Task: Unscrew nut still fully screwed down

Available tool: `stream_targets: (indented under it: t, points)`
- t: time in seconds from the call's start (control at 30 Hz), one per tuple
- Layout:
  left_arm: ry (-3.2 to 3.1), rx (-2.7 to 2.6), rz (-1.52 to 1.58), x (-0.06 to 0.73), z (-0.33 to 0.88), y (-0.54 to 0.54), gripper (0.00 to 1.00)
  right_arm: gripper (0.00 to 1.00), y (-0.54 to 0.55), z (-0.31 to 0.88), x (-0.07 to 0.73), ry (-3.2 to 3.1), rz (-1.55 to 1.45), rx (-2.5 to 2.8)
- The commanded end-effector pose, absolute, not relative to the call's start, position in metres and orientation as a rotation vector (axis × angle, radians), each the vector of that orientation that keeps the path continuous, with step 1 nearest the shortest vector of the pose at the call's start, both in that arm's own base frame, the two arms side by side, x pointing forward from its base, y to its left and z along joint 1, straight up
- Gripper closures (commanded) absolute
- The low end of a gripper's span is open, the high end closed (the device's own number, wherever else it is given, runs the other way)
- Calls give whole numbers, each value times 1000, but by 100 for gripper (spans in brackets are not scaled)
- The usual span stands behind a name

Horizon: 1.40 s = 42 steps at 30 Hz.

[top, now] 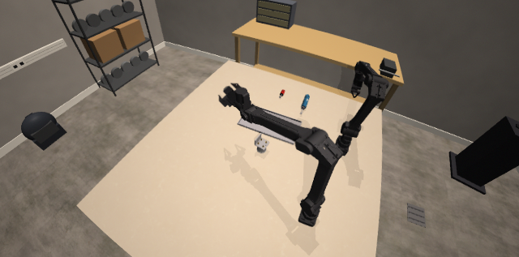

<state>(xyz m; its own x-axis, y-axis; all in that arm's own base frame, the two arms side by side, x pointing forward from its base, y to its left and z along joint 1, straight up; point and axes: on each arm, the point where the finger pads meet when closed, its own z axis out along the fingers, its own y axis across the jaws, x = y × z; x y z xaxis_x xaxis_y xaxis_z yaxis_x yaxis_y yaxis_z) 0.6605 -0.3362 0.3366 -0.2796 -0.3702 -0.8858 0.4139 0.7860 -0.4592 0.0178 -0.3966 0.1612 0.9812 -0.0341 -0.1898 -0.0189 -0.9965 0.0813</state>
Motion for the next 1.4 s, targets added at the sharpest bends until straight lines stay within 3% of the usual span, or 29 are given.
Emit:
stream_targets:
  t: [0.0,0.53,0.57,1.1,1.13,1.37]
  points:
    - [1678,35,-761,660,346,-336,0,0,-399,165,18,-42,-291,3038]
    - [1678,35,-761,660,346,-336,0,0,-399,165,18,-42,-291,3038]
    - [1644,36,-769,664,364,-338,0,18,-407,174,19,-46,-283,3014]
    - [1644,36,-769,664,364,-338,0,18,-407,174,19,-46,-283,3014]
    - [1644,36,-769,664,364,-338,0,35,-407,174,19,-46,-283,3014]
    - [1644,36,-769,664,364,-338,0,35,-407,174,19,-46,-283,3014]
